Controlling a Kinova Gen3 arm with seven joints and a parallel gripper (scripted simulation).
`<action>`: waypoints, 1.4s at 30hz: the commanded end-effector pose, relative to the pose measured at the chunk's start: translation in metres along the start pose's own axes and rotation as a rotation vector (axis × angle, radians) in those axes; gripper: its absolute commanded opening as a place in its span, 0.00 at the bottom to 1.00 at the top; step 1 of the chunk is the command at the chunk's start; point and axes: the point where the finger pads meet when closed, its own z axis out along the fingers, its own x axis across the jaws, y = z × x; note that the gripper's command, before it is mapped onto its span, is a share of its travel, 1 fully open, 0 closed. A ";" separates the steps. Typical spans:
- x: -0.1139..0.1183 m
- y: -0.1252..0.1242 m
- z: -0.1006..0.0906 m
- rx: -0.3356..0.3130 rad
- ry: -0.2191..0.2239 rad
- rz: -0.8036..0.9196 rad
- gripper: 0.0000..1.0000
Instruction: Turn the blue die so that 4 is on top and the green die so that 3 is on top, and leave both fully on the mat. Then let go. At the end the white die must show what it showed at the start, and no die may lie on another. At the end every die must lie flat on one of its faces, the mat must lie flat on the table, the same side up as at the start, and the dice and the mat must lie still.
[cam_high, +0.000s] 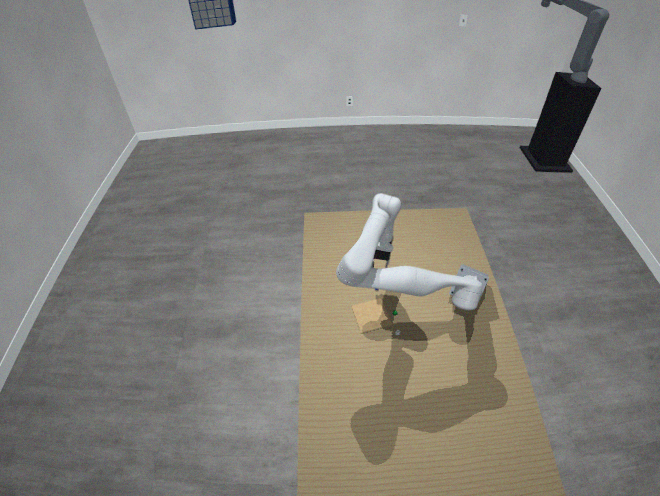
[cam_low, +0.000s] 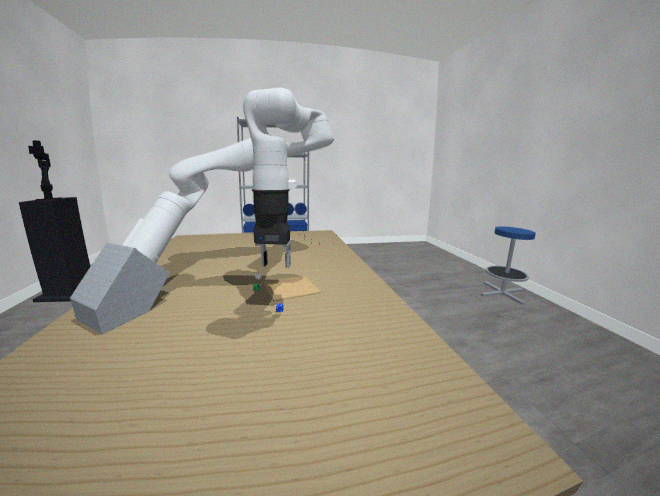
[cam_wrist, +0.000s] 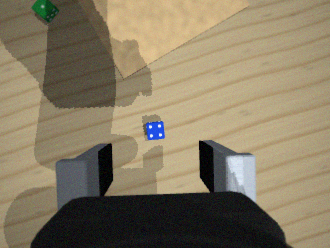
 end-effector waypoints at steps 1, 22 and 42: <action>0.000 0.000 -0.001 -0.001 0.002 -0.003 1.00; -0.002 -0.003 0.007 0.000 0.001 -0.236 1.00; -0.005 -0.009 0.026 0.000 0.001 -0.879 1.00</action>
